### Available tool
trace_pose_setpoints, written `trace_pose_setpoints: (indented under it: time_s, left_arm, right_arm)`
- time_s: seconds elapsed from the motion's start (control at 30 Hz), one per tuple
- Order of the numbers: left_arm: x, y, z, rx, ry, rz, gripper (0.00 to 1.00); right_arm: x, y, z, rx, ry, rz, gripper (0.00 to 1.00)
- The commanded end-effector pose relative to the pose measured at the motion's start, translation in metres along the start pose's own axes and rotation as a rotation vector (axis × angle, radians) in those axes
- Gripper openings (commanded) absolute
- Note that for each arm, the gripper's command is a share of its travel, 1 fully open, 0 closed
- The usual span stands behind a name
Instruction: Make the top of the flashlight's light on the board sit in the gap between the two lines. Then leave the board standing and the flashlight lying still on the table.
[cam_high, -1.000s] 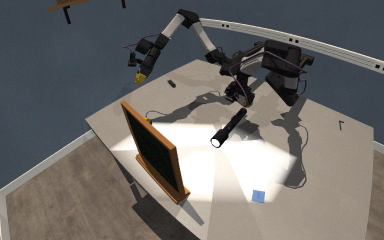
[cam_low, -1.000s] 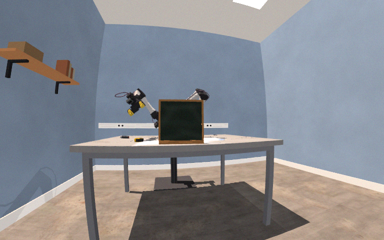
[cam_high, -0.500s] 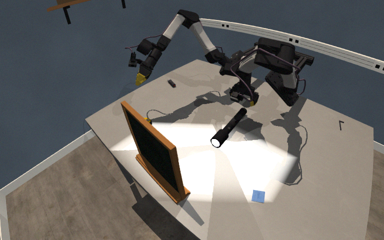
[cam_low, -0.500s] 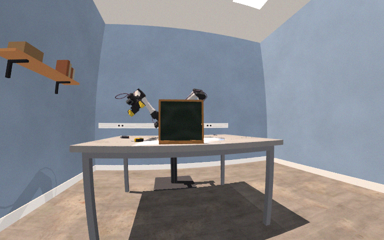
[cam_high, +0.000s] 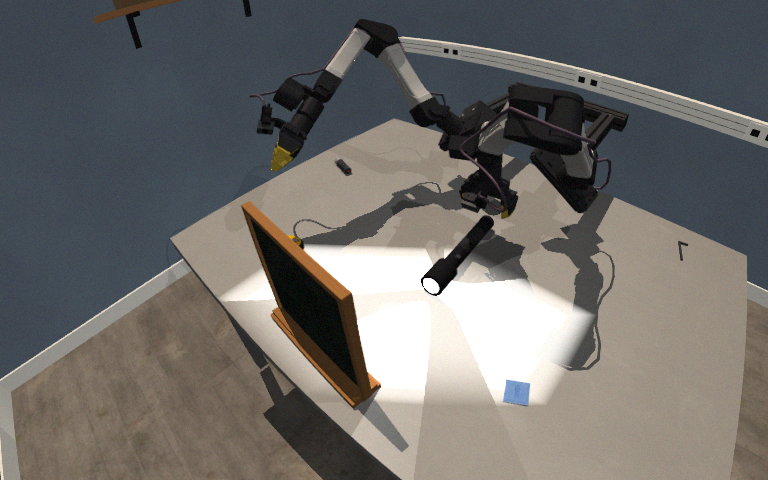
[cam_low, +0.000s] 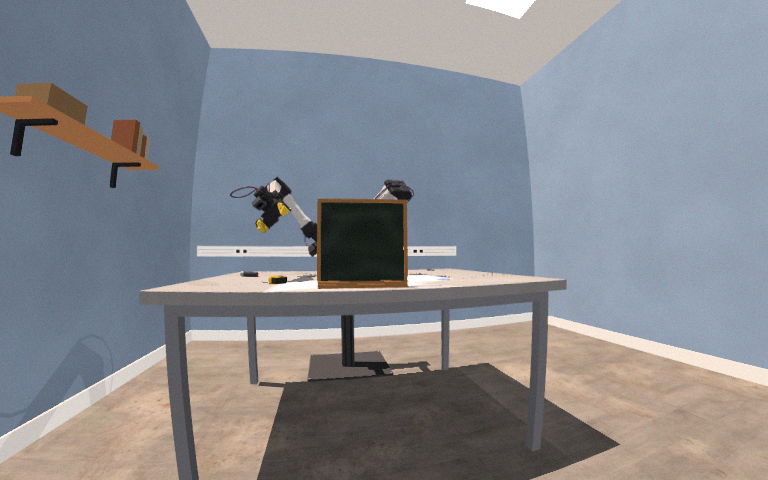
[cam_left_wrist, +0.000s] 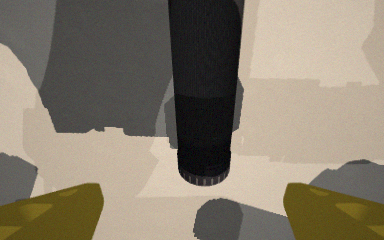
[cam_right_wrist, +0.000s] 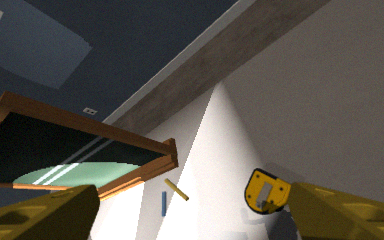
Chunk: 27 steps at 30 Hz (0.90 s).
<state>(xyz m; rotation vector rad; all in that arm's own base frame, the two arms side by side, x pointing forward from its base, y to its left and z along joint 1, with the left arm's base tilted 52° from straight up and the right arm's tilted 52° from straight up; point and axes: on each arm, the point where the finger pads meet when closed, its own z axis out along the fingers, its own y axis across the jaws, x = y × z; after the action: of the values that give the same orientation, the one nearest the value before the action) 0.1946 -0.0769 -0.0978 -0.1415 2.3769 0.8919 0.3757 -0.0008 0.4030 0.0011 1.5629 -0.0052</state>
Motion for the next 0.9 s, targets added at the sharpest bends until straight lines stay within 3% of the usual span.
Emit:
trace_pose_setpoints:
  time_s: [0.0, 0.87]
  left_arm:
    - [-0.003, -0.003, 0.009, 0.012, -0.018, -0.004, 0.95]
    - [-0.005, -0.004, 0.037, 0.020, -0.022, -0.012, 0.95]
  right_arm:
    - [-0.009, 0.003, -0.001, -0.008, -0.030, -0.014, 1.00]
    - [-0.009, 0.003, -0.001, -0.008, -0.030, -0.014, 1.00]
